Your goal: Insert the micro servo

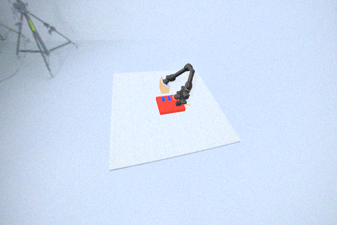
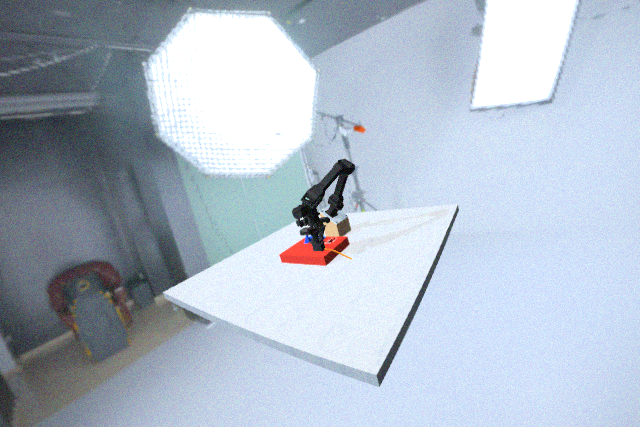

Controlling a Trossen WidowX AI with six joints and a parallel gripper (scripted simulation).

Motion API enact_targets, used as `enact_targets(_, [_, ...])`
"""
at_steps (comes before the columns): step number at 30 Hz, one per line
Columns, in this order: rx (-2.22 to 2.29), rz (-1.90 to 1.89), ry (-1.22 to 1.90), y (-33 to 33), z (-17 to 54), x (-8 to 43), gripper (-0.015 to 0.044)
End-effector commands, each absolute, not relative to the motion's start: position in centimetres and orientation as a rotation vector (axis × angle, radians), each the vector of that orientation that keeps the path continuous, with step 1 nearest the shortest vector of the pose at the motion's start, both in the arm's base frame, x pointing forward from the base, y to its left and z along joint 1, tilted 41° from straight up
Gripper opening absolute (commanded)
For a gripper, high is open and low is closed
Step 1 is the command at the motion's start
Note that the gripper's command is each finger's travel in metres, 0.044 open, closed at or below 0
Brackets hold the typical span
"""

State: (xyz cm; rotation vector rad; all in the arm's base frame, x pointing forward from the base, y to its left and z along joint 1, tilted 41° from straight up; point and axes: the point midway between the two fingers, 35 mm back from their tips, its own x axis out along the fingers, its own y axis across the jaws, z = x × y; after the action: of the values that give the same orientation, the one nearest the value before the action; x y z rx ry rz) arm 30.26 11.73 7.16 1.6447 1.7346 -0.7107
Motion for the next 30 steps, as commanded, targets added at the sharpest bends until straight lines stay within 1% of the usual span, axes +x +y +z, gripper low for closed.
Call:
enact_targets(1, [1.648,-0.716,1.732,11.7,7.2,30.3,0.0059])
enact_targets(3, [1.647,-0.717,1.732,11.3,7.5,30.3,0.0006])
enact_targets(4, [1.647,-0.717,1.732,11.1,7.8,30.3,0.0])
enact_targets(9, [1.647,-0.718,1.732,9.7,9.2,29.7,0.0])
enact_targets(19, [1.647,-0.718,1.732,9.5,9.2,29.4,0.0])
enact_targets(30, [1.646,-0.719,1.732,8.9,8.7,27.9,0.0])
